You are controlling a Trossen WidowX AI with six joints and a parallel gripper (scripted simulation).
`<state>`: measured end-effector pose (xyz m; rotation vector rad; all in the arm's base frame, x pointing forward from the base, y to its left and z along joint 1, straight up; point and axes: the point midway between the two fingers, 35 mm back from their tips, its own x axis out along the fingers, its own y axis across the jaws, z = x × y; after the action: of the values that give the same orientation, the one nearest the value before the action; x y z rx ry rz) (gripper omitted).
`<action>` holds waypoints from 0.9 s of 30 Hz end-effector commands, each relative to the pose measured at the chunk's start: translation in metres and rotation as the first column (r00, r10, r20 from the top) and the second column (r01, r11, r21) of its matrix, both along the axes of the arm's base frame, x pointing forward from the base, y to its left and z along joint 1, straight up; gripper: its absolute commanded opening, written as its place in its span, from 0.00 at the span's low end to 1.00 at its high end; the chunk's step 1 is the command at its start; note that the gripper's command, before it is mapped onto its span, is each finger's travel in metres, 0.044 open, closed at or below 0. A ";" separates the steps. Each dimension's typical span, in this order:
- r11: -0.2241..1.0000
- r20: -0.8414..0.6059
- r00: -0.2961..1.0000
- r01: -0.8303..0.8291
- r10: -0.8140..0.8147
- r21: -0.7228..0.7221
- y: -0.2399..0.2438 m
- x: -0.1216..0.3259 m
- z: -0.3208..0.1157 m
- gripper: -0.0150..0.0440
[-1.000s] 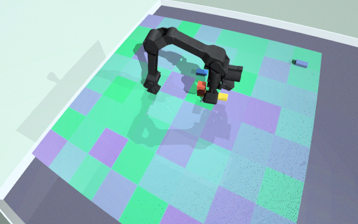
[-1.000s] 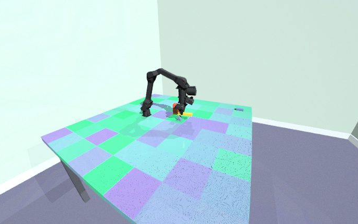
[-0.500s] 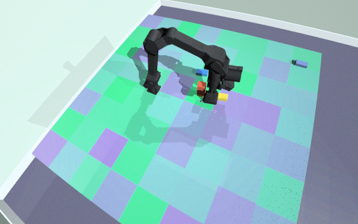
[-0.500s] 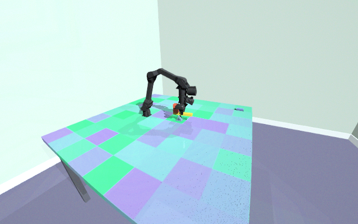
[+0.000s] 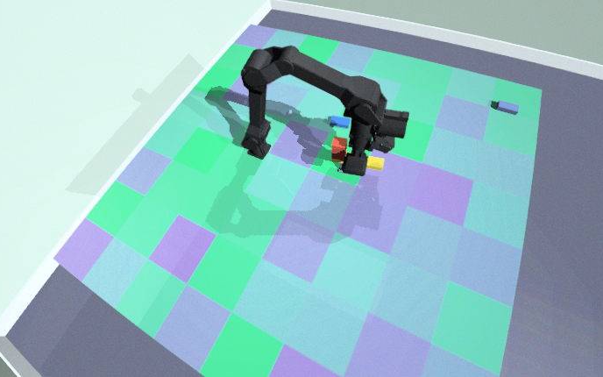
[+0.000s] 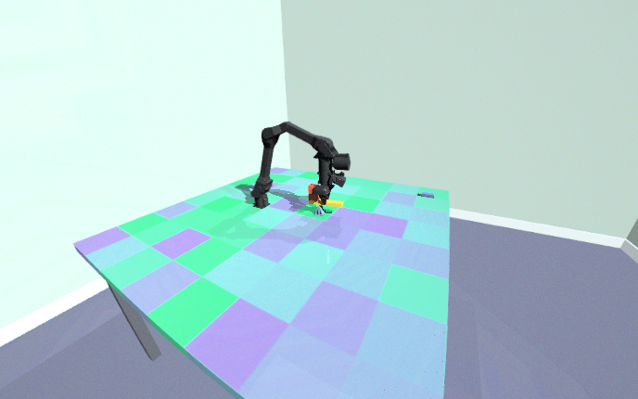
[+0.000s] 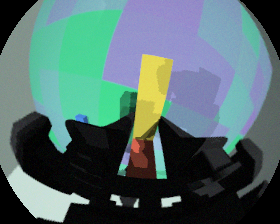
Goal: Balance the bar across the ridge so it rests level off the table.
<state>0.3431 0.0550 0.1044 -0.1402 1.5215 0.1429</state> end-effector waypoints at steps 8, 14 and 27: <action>1.000 0.000 1.000 0.000 0.000 0.000 0.000 0.000 0.000 0.57; 1.000 0.000 1.000 0.000 0.000 0.000 0.000 0.000 0.000 0.57; 1.000 0.000 1.000 0.000 0.000 0.000 0.000 0.000 0.000 1.00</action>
<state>0.3431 0.0550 0.1044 -0.1400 1.5215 0.1430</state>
